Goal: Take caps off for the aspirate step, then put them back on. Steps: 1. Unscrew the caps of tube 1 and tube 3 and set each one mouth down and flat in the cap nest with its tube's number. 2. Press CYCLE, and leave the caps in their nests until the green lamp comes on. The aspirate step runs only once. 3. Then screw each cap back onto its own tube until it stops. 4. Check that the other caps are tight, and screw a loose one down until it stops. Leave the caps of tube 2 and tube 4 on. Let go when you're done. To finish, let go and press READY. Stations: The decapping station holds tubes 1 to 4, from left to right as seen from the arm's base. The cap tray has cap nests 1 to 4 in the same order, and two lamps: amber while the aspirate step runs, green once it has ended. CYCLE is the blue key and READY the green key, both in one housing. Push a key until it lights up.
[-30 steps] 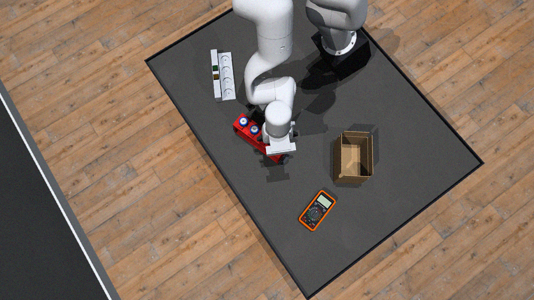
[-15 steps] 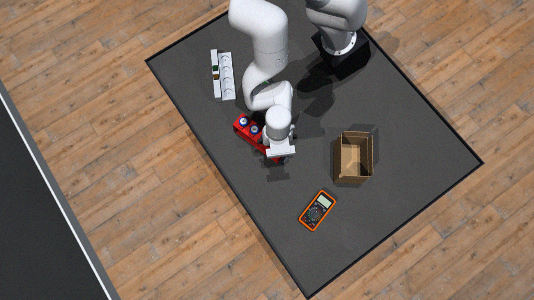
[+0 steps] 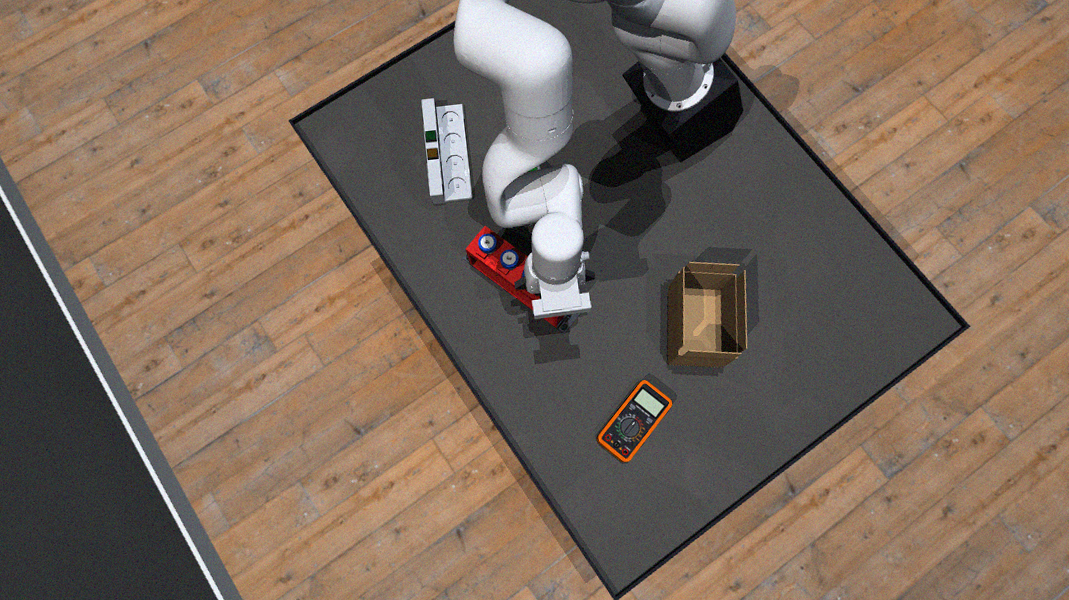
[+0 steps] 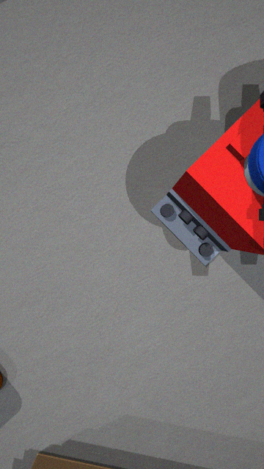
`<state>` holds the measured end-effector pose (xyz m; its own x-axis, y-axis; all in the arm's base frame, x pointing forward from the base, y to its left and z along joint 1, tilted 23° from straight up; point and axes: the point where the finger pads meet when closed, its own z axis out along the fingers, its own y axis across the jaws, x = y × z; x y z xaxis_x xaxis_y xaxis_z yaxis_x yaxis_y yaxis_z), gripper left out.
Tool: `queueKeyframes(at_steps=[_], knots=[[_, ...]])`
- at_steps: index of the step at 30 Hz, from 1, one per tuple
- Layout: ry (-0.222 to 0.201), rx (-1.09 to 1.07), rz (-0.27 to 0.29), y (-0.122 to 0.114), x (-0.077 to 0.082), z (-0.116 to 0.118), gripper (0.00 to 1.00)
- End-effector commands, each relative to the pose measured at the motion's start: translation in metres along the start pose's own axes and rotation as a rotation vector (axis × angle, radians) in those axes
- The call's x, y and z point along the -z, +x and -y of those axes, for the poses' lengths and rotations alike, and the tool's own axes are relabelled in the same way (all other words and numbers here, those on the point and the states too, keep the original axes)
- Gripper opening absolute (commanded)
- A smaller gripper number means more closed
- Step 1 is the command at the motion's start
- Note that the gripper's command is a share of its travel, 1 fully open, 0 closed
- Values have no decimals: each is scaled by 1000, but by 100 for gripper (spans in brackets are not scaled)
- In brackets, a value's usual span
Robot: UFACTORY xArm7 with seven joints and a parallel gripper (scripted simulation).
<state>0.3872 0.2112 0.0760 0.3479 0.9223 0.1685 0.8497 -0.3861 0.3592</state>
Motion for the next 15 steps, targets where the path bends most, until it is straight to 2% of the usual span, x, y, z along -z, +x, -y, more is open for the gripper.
queueKeyframes(at_steps=[1, 15], knots=[[-2, 0, -3, 1, -1, -1, 46], [-2, 0, -3, 1, -7, -1, 46]])
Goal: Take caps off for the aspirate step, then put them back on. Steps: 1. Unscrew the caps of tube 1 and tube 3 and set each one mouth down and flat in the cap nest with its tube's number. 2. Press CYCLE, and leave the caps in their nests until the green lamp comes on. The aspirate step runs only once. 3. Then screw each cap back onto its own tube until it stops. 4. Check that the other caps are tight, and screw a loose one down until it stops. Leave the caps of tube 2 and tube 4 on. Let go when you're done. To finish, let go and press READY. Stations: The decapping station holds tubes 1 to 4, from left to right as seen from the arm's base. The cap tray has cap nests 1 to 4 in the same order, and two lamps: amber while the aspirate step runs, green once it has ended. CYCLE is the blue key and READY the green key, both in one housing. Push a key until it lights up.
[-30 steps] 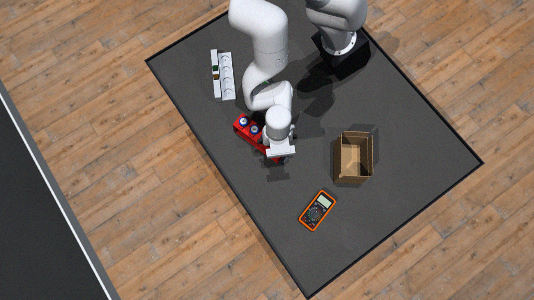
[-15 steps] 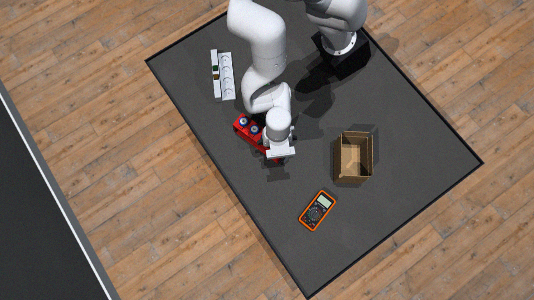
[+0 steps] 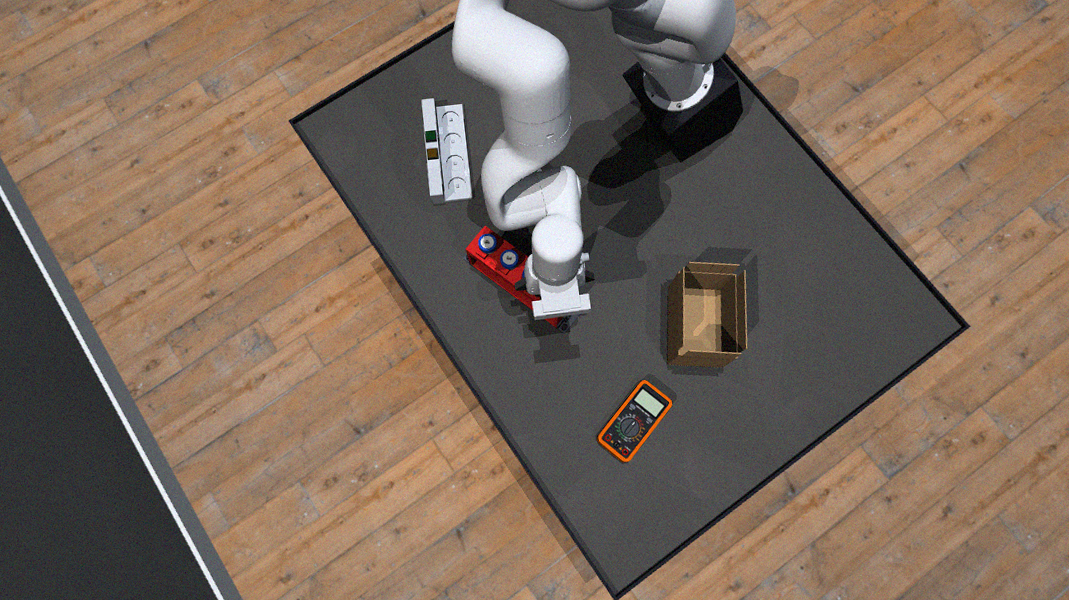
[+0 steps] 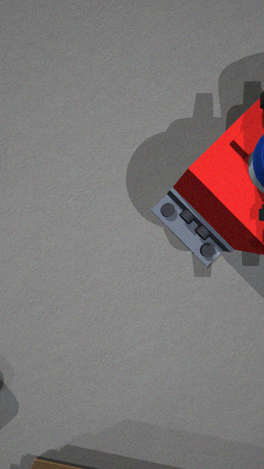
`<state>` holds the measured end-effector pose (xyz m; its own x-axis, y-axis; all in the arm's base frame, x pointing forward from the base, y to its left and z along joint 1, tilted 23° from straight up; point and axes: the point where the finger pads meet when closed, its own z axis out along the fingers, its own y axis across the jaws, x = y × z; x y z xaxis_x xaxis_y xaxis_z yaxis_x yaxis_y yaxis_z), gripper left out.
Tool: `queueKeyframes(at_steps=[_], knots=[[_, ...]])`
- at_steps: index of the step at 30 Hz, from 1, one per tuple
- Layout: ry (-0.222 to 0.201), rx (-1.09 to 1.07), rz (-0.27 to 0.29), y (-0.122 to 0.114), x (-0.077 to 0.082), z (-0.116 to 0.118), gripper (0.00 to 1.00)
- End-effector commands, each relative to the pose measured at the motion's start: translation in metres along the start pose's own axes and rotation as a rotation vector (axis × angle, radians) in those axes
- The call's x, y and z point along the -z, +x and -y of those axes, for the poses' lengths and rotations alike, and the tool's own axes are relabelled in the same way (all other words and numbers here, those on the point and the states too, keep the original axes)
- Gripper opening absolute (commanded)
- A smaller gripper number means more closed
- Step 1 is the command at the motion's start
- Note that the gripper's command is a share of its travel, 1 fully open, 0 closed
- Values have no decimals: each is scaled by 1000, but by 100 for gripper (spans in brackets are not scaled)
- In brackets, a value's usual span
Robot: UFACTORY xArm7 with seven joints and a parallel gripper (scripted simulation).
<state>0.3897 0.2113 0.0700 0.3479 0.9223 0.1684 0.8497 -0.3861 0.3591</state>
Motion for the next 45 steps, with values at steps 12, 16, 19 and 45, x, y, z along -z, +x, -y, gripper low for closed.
queueKeyframes(at_steps=[12, 16, 19, 45], knots=[[-2, 0, -3, 1, 0, -1, 0], [-2, 0, -3, 1, 0, -1, 0], [-2, 100, -3, 1, 0, -1, 0], [-4, 1200, -2, 1, 1, -1, 0]])
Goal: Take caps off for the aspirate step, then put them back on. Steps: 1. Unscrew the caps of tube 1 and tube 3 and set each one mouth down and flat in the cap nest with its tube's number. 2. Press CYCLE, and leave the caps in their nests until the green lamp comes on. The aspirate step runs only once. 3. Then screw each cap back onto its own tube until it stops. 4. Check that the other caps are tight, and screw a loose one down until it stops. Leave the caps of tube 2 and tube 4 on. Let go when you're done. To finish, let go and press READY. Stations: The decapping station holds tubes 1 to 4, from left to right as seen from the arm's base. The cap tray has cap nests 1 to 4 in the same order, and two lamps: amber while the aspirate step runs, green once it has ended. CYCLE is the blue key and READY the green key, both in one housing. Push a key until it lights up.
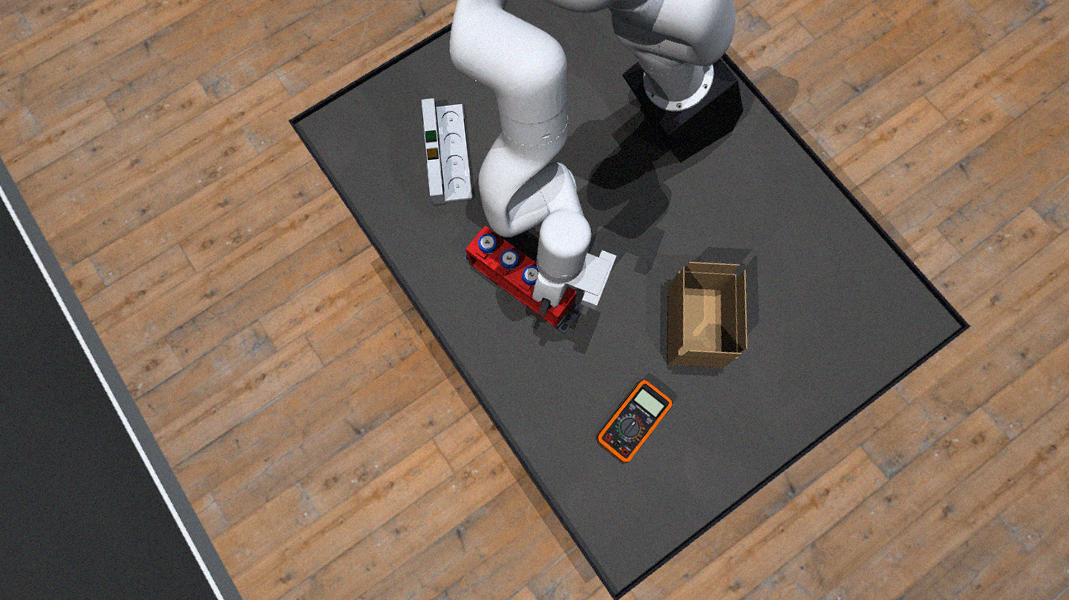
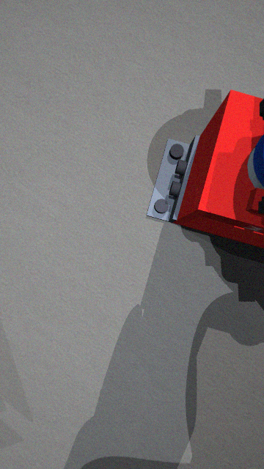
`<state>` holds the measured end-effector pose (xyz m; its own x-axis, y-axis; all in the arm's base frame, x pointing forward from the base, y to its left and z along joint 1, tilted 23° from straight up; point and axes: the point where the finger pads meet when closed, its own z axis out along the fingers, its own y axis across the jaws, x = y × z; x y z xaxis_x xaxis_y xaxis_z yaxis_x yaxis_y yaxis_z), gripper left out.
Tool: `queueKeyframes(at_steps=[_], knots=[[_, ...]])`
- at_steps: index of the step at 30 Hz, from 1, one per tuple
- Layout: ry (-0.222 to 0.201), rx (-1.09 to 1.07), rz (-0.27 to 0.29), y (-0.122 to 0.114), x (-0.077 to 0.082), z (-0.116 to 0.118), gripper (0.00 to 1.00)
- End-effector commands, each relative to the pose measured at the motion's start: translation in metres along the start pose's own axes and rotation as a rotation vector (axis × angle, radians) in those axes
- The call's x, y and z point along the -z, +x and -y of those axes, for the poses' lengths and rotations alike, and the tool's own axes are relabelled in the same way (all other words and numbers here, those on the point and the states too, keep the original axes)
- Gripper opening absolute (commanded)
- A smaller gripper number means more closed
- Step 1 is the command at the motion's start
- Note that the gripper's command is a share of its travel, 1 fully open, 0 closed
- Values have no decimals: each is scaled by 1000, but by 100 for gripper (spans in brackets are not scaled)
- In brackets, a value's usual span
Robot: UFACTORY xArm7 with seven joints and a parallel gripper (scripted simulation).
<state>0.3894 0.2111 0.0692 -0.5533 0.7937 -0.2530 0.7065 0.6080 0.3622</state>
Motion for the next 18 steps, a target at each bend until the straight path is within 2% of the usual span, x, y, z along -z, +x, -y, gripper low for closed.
queueKeyframes(at_steps=[1, 7, 16, 17, 18], knots=[[35, 199, -31, 0, 1, -2, 0], [30, 499, -36, 0, 1, -2, 0], [30, 520, -37, 0, 1, -2, 0], [30, 520, -37, 0, 1, -2, 46], [30, 520, -37, 0, 1, -2, 46]])
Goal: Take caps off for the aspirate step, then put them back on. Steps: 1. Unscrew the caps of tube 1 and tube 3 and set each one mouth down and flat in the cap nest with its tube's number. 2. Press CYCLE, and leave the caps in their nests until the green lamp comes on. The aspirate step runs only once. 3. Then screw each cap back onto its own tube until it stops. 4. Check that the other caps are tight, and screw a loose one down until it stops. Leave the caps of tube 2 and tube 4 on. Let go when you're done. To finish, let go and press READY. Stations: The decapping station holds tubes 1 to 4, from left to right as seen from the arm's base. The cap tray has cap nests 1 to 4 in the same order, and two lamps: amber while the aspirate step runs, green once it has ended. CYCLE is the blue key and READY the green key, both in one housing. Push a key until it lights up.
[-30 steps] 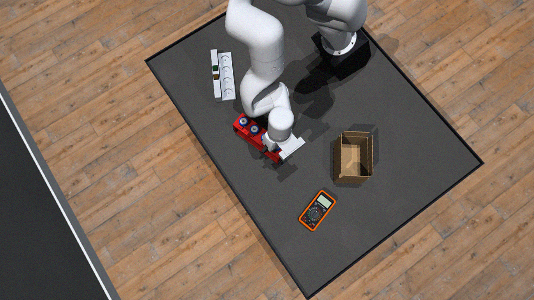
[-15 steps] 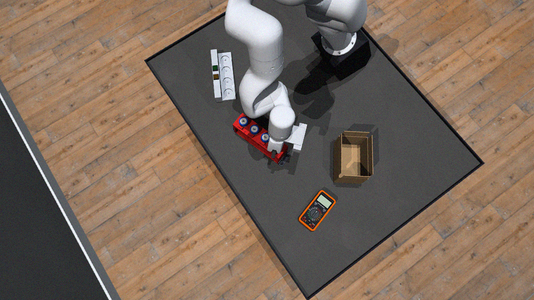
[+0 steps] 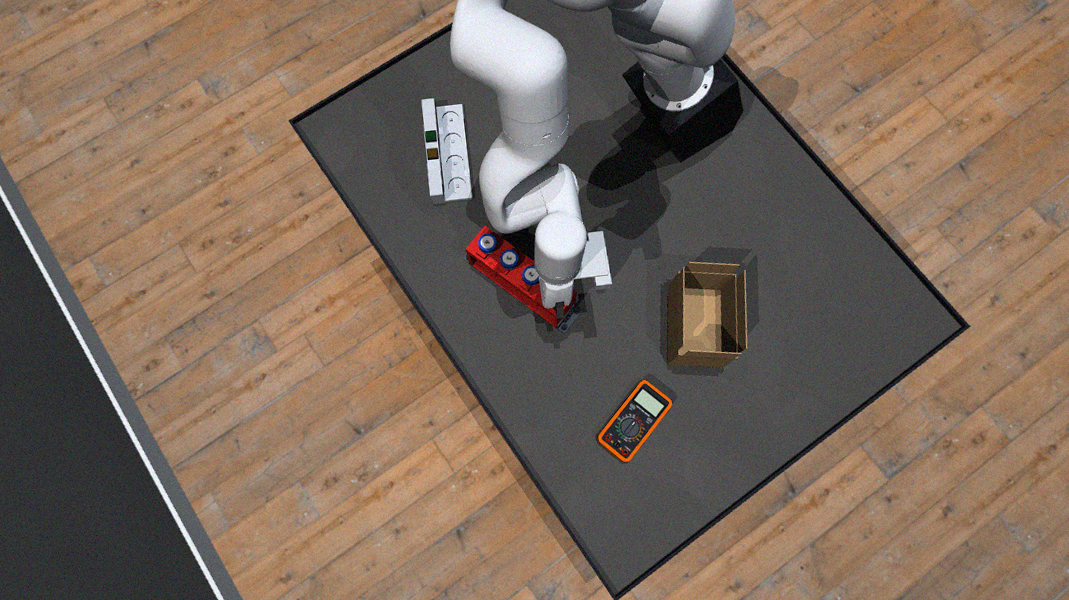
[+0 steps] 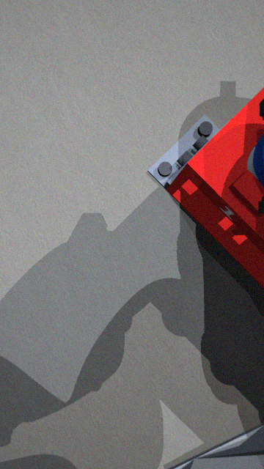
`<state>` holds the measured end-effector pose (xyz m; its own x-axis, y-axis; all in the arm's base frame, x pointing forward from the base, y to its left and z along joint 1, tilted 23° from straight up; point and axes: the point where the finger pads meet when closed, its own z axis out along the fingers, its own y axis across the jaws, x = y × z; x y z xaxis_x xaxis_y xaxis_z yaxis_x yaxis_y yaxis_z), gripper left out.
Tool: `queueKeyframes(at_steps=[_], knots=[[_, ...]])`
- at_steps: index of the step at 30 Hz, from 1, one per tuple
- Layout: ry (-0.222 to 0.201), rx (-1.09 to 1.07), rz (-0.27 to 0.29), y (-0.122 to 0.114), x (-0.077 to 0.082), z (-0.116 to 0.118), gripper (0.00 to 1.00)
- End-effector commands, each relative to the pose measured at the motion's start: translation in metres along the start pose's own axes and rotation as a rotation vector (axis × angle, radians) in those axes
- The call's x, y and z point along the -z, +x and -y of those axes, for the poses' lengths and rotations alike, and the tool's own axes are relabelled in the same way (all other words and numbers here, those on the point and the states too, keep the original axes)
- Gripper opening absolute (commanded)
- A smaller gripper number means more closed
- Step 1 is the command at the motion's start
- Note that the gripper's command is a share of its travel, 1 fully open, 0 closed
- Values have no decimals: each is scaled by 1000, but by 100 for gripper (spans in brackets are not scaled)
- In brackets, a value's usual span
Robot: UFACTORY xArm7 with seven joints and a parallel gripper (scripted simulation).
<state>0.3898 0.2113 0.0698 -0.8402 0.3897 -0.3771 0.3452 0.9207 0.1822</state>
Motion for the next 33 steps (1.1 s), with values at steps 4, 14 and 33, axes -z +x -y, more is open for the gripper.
queueKeyframes(at_steps=[4, 14, 33], knots=[[11, 4, -18, -1, 1, -1, 46], [13, -246, -17, -1, 1, -1, 46], [23, -1328, -13, -1, 1, -1, 46]])
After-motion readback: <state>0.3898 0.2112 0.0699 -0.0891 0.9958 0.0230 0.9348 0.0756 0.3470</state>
